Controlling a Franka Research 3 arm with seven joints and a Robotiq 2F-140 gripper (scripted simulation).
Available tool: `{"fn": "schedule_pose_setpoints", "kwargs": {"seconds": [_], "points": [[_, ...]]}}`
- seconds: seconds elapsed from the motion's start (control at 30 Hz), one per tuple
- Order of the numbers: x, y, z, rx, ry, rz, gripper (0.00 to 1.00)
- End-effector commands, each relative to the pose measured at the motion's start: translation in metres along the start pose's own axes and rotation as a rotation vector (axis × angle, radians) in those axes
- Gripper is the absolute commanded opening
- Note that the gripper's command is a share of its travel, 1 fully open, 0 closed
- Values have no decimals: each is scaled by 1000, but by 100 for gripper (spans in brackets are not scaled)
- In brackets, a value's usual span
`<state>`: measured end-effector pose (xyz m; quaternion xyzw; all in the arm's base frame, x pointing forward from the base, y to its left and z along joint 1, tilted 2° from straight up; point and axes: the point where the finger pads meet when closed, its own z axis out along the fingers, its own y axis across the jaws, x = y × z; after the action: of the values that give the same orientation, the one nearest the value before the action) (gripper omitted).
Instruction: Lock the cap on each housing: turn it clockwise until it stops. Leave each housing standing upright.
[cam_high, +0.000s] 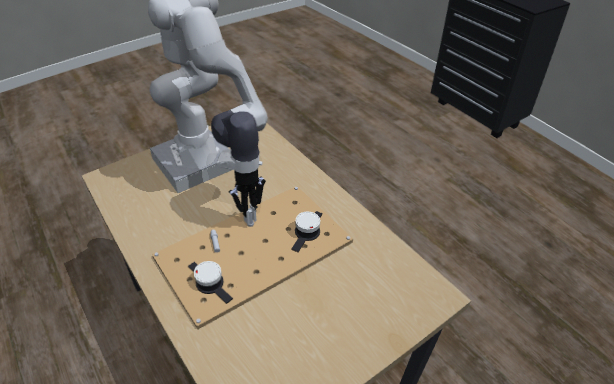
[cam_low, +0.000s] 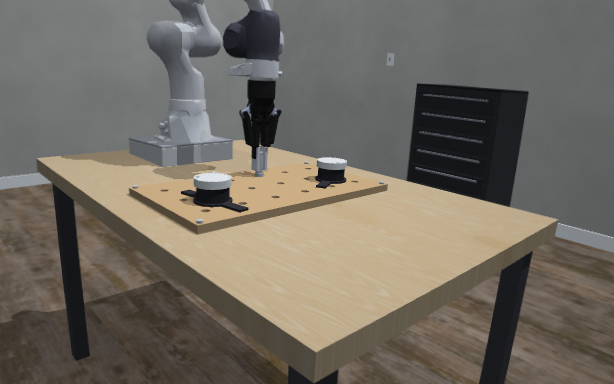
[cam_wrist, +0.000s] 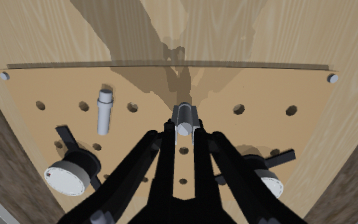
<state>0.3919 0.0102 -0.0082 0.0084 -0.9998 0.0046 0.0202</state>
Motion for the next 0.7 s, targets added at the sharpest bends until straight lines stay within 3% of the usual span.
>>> {"fn": "schedule_pose_setpoints", "kwargs": {"seconds": [0.0,0.03,0.67], "points": [[-2,-1,1,0,-4,1,10],[-2,-1,1,0,-4,1,36],[-2,-1,1,0,-4,1,36]]}}
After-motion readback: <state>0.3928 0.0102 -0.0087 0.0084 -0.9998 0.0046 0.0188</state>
